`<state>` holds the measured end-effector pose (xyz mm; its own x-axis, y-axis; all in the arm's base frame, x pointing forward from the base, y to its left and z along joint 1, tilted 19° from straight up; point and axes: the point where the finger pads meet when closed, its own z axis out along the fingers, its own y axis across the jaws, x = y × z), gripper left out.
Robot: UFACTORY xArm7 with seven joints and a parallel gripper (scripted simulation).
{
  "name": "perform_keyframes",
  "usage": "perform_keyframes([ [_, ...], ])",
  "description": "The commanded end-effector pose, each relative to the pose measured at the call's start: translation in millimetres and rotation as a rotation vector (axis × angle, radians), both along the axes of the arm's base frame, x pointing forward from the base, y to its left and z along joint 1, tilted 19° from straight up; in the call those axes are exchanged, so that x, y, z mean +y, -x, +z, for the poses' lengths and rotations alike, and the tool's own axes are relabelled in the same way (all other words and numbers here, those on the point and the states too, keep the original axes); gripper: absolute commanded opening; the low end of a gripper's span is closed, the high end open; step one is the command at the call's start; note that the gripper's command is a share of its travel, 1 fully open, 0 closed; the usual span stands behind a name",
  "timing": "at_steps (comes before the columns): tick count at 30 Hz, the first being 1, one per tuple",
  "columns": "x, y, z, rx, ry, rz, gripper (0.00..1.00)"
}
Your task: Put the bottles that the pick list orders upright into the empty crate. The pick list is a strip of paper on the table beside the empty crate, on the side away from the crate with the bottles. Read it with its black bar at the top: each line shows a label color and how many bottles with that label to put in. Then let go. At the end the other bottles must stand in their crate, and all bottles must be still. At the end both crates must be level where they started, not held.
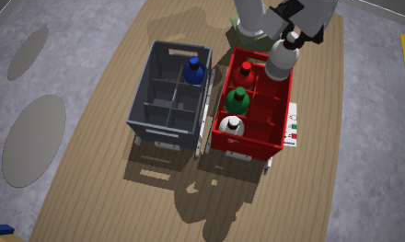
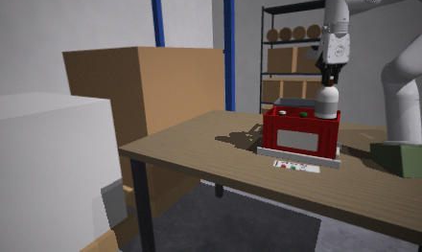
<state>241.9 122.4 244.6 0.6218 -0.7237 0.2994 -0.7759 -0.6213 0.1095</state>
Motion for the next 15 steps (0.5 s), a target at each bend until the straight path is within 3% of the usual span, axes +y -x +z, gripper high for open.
perform_keyframes([
  [1,-1,-1,-3,-0.004,-0.002,0.002,0.00],
  [15,-4,-3,-15,-0.004,-0.002,0.002,0.00],
])
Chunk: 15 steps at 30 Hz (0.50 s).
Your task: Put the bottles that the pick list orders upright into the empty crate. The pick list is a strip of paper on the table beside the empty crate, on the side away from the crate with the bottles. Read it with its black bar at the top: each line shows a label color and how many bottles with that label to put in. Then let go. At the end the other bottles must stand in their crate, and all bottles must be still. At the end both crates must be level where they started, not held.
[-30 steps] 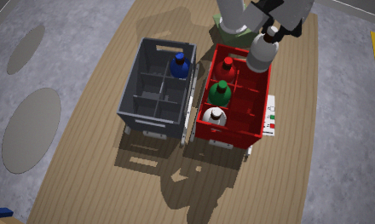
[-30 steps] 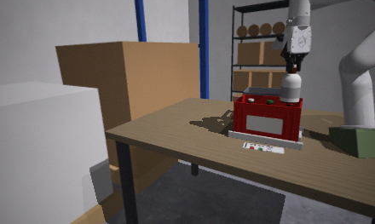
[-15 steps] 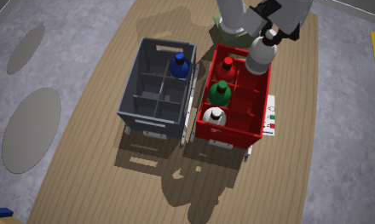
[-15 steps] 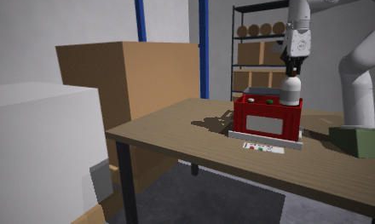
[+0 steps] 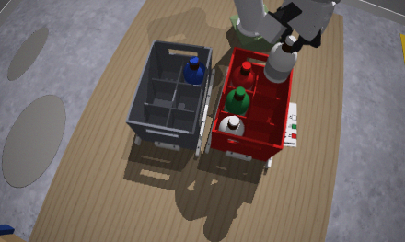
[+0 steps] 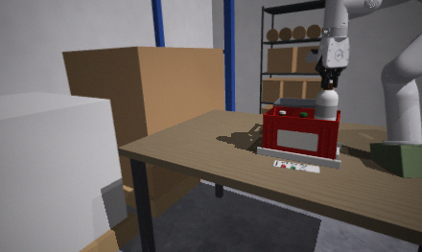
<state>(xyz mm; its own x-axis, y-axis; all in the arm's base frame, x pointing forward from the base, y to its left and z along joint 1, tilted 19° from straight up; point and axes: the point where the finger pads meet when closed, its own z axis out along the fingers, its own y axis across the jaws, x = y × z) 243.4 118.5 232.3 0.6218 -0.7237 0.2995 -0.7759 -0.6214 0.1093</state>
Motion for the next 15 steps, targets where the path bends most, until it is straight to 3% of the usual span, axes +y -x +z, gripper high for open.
perform_keyframes([
  [1,-1,-1,-3,-0.004,-0.002,0.001,0.00],
  [15,-4,-3,-15,-0.004,-0.002,0.001,0.00],
])
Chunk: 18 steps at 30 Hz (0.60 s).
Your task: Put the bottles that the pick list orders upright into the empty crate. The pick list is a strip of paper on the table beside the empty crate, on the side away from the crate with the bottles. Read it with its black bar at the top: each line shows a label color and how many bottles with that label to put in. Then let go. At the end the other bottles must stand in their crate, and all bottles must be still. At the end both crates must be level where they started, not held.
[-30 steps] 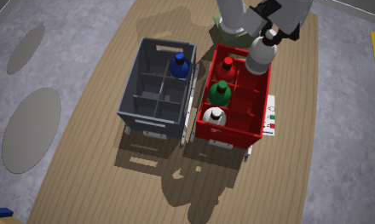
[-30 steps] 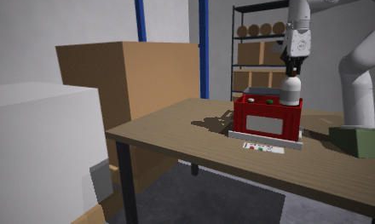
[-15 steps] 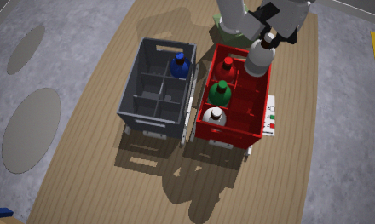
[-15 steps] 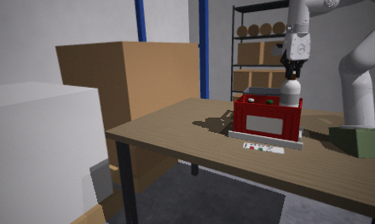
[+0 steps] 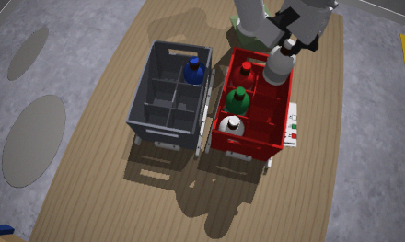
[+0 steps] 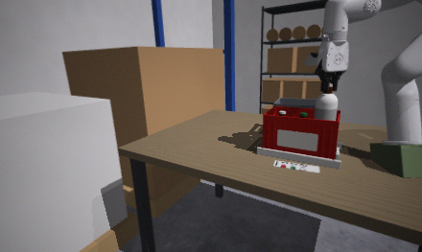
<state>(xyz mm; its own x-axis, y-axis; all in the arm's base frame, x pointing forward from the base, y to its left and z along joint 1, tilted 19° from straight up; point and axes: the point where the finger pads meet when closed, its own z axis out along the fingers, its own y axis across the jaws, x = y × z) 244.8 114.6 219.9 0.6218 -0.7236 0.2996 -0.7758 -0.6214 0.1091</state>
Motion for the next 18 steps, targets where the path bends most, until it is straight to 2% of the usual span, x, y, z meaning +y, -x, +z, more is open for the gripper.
perform_keyframes([
  [1,-1,-1,-3,-0.003,-0.002,0.001,0.00],
  [18,-5,-3,-18,-0.003,-0.002,0.001,0.00],
])
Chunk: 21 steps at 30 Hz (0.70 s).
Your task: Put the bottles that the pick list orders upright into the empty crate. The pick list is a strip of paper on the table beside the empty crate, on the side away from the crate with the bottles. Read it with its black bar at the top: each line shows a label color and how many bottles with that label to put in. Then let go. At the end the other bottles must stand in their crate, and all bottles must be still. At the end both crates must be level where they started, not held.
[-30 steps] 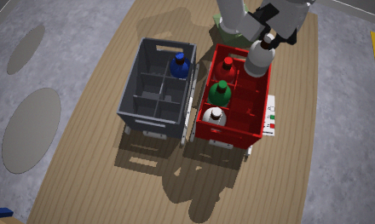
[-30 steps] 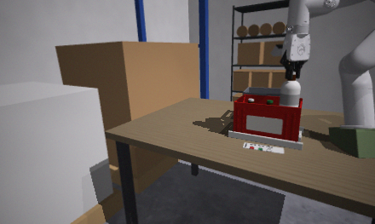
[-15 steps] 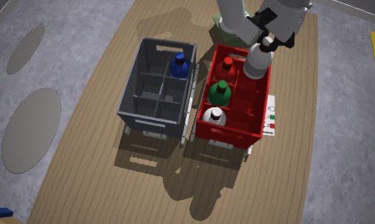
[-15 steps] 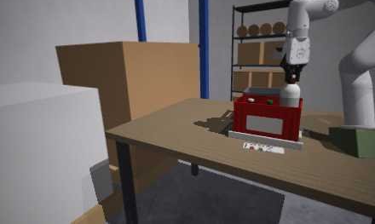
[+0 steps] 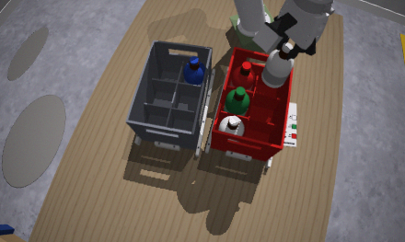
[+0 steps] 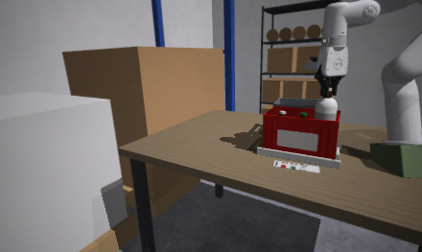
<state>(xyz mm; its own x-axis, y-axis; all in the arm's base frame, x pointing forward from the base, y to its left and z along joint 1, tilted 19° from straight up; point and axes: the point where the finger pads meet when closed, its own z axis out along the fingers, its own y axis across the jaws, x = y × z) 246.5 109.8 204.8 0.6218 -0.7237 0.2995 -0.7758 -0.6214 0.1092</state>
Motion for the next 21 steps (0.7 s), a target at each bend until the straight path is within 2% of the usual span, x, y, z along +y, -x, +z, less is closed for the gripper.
perform_keyframes([
  [1,-1,-1,-3,-0.003,-0.002,0.001,0.00],
  [21,-6,-3,-21,-0.003,-0.002,0.001,0.00],
])
